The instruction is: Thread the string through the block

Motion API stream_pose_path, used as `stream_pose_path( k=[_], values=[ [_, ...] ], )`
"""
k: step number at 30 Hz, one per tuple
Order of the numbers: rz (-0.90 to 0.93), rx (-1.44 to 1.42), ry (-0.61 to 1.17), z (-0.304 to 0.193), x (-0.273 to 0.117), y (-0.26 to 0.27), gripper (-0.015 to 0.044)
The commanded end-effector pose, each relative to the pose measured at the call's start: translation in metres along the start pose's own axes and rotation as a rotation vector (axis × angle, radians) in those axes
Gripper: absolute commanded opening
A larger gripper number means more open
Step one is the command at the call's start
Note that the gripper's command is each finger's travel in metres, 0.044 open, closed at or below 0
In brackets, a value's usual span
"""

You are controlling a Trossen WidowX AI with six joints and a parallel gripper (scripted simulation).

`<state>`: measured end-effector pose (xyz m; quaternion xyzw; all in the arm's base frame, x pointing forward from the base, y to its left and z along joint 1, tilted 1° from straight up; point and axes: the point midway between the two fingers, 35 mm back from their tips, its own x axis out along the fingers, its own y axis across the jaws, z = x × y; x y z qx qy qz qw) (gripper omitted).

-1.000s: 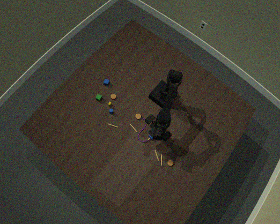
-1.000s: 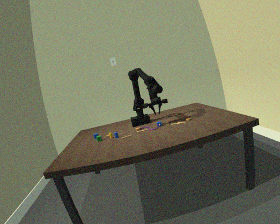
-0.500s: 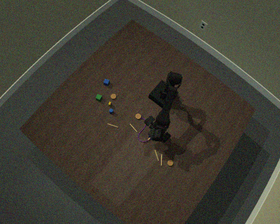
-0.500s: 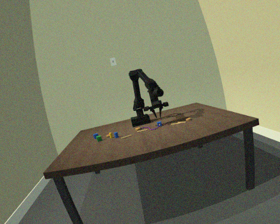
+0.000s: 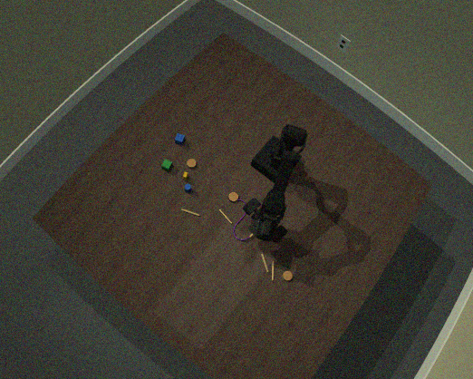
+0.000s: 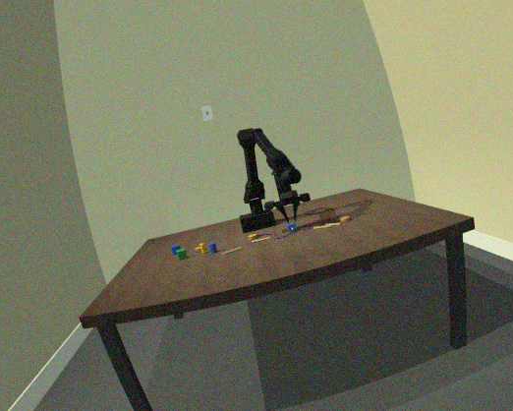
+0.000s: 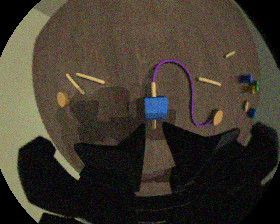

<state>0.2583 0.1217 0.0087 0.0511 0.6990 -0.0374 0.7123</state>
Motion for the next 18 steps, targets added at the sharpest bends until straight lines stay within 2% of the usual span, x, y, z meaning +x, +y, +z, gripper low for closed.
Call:
stream_pose_path(
  k=[1, 18],
  values=[
    [-0.005, 0.005, 0.011, -0.003, 0.011, -0.001, 0.0124],
    [-0.005, 0.005, 0.012, -0.005, 0.026, -0.003, 0.0124]
  ],
)
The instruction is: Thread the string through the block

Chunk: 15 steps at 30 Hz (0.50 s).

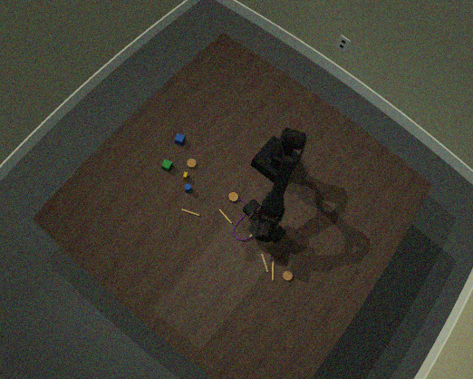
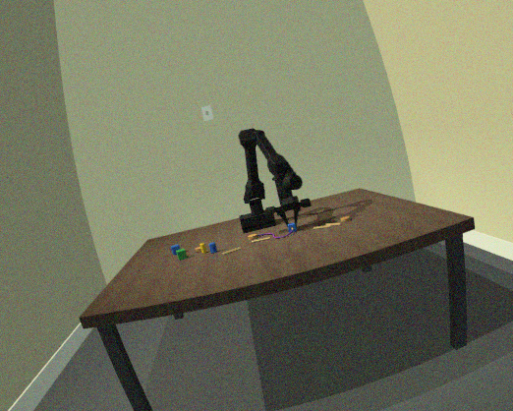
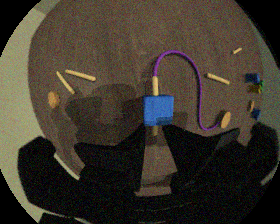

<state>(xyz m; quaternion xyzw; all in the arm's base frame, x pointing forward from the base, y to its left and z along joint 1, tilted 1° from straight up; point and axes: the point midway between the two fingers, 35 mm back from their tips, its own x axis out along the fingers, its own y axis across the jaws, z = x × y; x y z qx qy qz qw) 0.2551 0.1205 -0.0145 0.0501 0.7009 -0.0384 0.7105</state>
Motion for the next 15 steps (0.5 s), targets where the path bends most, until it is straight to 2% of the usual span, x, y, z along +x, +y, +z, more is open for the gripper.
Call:
stream_pose_path(
  k=[1, 3, 8, 15],
  values=[
    [-0.002, 0.005, 0.007, -0.0014, 0.0028, -0.0005, 0.0124],
    [-0.002, 0.005, 0.007, -0.0014, 0.0028, -0.0005, 0.0124],
    [-0.001, 0.000, 0.002, -0.0006, 0.0010, -0.0004, 0.0000],
    [-0.001, 0.000, 0.002, -0.0006, 0.0010, -0.0004, 0.0000]
  ],
)
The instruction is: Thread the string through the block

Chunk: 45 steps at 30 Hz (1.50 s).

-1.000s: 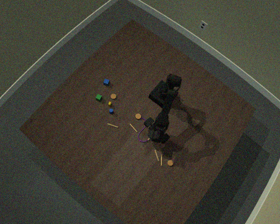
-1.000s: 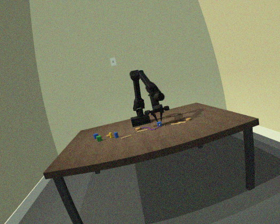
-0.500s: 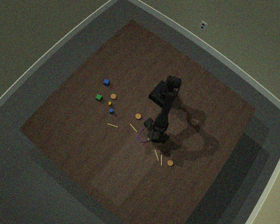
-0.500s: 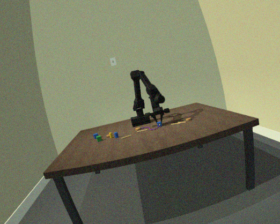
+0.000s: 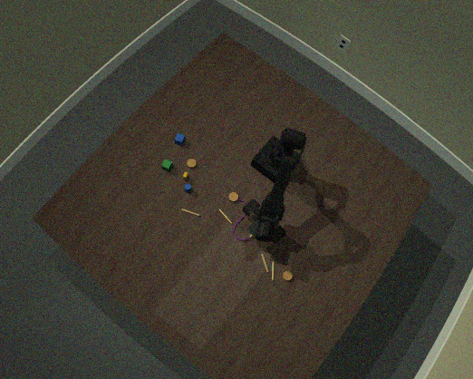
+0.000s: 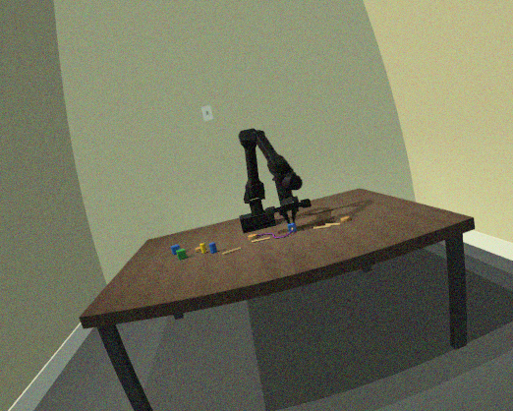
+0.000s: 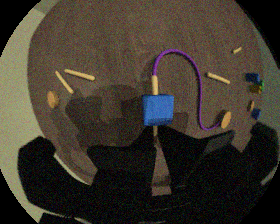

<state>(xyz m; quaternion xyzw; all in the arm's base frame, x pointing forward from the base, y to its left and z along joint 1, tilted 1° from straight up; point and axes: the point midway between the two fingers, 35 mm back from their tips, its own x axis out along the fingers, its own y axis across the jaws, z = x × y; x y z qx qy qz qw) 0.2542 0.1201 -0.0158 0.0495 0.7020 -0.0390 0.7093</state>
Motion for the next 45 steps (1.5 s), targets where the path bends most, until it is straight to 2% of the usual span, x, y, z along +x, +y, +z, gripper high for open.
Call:
stream_pose_path(
  k=[1, 18, 45],
  values=[
    [0.000, 0.000, -0.003, 0.000, 0.000, 0.000, 0.0000],
    [0.006, -0.014, -0.032, -0.002, 0.000, 0.000, 0.0000],
    [0.008, -0.013, -0.028, -0.037, -0.001, -0.002, 0.0000]
  ],
)
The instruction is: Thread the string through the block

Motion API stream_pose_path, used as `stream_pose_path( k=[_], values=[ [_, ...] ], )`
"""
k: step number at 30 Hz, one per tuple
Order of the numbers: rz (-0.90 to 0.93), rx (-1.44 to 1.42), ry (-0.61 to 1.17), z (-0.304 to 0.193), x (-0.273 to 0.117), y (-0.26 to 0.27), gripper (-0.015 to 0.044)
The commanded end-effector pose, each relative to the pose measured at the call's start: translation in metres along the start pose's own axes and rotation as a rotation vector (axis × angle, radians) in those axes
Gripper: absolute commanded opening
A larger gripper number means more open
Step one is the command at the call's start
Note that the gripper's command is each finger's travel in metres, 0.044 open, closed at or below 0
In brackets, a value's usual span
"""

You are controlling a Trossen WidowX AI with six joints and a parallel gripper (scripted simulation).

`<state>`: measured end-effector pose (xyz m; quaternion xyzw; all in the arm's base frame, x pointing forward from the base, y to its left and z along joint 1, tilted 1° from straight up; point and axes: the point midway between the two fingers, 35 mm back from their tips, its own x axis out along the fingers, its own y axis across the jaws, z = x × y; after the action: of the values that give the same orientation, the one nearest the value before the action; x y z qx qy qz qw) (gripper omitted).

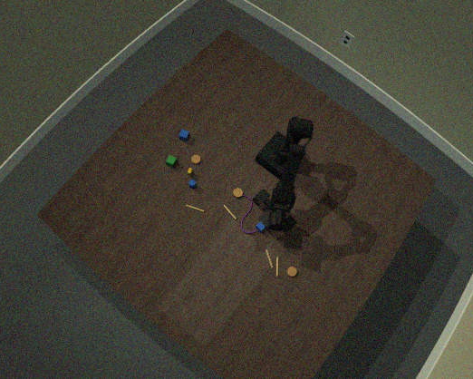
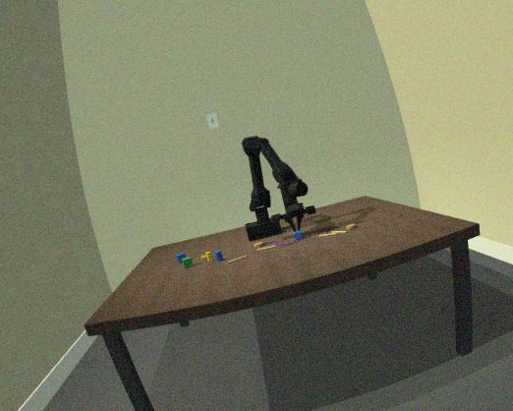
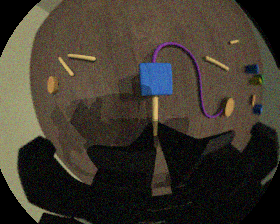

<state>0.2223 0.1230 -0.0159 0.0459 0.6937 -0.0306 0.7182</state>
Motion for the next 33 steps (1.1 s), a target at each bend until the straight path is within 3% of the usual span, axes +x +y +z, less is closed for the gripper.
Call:
stream_pose_path(
  k=[1, 33],
  values=[
    [0.000, 0.004, -0.004, -0.006, -0.001, -0.001, 0.0000],
    [0.001, 0.005, 0.000, -0.047, -0.001, 0.000, 0.0000]
  ],
)
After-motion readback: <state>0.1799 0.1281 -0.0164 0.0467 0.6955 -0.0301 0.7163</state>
